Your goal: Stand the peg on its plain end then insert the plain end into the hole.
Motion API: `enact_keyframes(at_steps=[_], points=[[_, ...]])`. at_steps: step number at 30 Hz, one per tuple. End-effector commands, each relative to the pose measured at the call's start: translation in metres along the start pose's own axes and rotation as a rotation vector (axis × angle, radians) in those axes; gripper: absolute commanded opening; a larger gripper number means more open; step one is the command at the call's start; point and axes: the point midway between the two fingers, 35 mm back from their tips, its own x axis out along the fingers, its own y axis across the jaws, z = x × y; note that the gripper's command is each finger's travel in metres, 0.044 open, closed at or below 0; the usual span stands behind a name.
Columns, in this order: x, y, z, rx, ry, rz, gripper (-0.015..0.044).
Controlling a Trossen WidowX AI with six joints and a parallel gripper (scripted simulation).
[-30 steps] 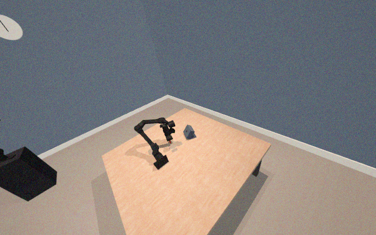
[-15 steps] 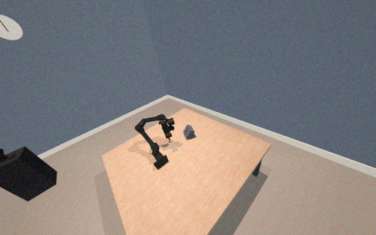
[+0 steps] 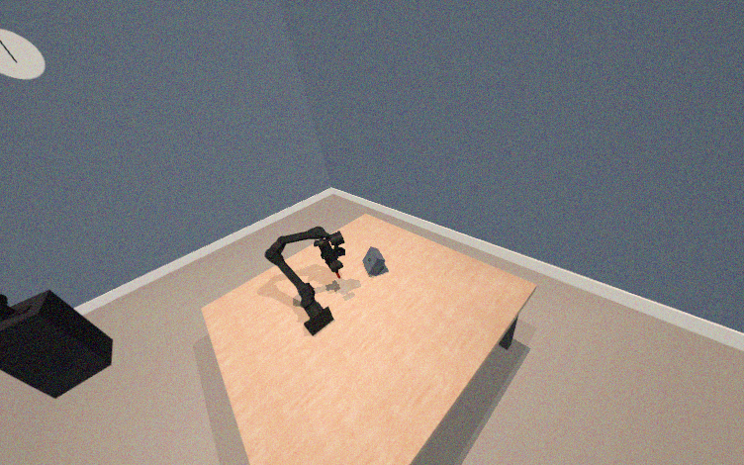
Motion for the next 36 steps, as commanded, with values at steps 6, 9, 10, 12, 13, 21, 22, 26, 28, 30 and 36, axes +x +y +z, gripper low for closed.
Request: enact_keyframes(at_steps=[6,9,10,12,13,21,22,26,28,30,36], points=[[0.004,-0.004,0.008,-0.091,-0.056,-0.058,0.0],[0.004,-0.005,0.01,-0.119,-0.075,-0.075,0.0],[0.005,-0.005,0.011,-0.128,-0.081,-0.08,0.0],[0.005,-0.006,0.013,-0.146,-0.094,-0.091,0.0],[0.005,-0.006,0.014,-0.155,-0.101,-0.097,0.0],[0.006,-0.007,0.022,-0.227,-0.154,-0.14,0.0],[0.006,-0.007,0.024,-0.236,-0.161,-0.145,0.0],[0.006,-0.007,0.028,-0.271,-0.188,-0.166,0.0],[0.005,-0.006,0.03,-0.288,-0.202,-0.177,0.0],[0.005,-0.006,0.032,-0.305,-0.216,-0.187,0.0],[0.004,-0.005,0.039,-0.357,-0.26,-0.217,0.0]])
